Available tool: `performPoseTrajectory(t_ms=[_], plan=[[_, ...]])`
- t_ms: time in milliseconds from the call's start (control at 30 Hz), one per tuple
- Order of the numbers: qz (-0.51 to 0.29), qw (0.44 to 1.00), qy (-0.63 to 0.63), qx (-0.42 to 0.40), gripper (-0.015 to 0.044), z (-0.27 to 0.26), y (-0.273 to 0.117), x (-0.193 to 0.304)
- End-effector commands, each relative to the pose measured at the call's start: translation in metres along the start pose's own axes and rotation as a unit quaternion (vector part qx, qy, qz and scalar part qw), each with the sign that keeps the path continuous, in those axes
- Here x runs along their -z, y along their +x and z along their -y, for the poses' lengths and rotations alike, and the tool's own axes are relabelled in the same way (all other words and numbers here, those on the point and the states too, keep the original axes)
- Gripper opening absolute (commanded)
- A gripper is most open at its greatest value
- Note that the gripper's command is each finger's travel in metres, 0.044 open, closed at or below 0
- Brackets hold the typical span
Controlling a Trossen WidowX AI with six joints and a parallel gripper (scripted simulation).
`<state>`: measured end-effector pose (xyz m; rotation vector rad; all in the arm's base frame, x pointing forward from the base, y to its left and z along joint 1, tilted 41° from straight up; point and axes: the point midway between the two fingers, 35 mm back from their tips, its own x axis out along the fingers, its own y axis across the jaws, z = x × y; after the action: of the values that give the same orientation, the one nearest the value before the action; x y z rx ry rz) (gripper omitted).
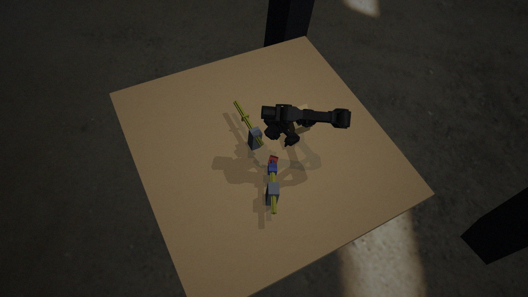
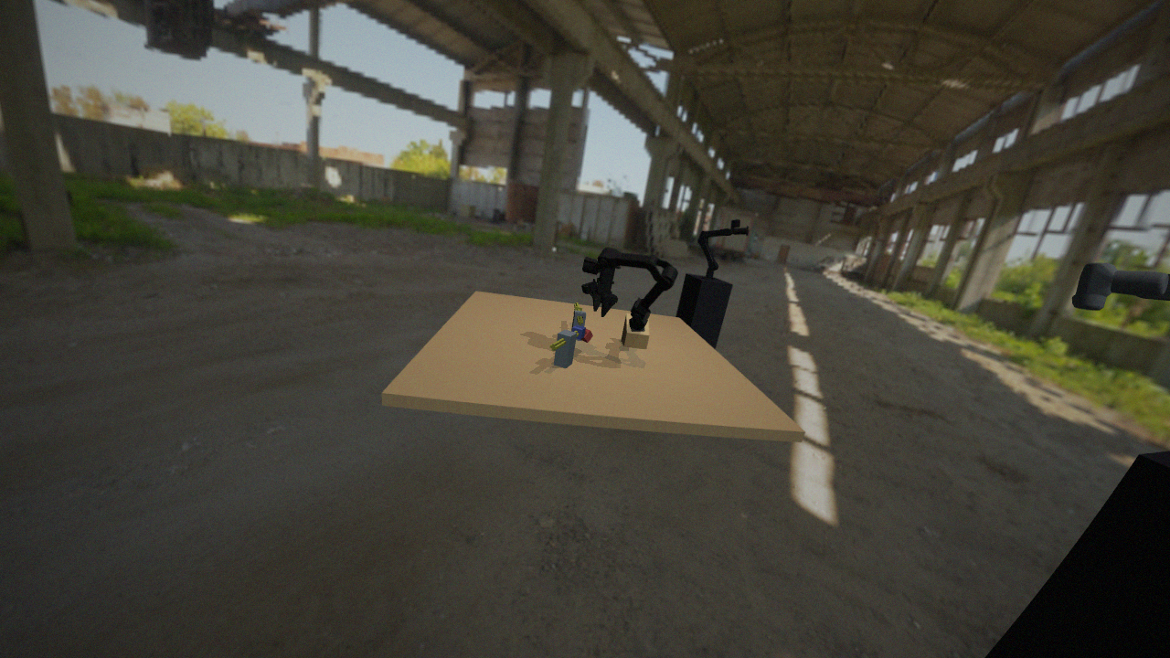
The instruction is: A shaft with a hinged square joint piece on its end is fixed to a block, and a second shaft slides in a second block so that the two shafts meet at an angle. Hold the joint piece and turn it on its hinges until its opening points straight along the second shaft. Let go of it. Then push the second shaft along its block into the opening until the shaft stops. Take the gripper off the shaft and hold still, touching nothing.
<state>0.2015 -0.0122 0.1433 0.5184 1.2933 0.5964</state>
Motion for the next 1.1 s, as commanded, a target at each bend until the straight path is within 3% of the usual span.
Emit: performPoseTrajectory(t_ms=[0, 533, 800, 1067], plan=[[0.018, 0.998, -0.053, -0.009, 0.044, 0.0, 0.003, 0.002], [0.089, 0.961, -0.261, -0.023, 0.044, 0.003, 0.014, 0.007], [0.091, 0.958, -0.27, -0.023, 0.044, 0.004, 0.017, 0.007], [0.09, 0.959, -0.269, -0.019, 0.044, 0.008, 0.049, 0.007]])
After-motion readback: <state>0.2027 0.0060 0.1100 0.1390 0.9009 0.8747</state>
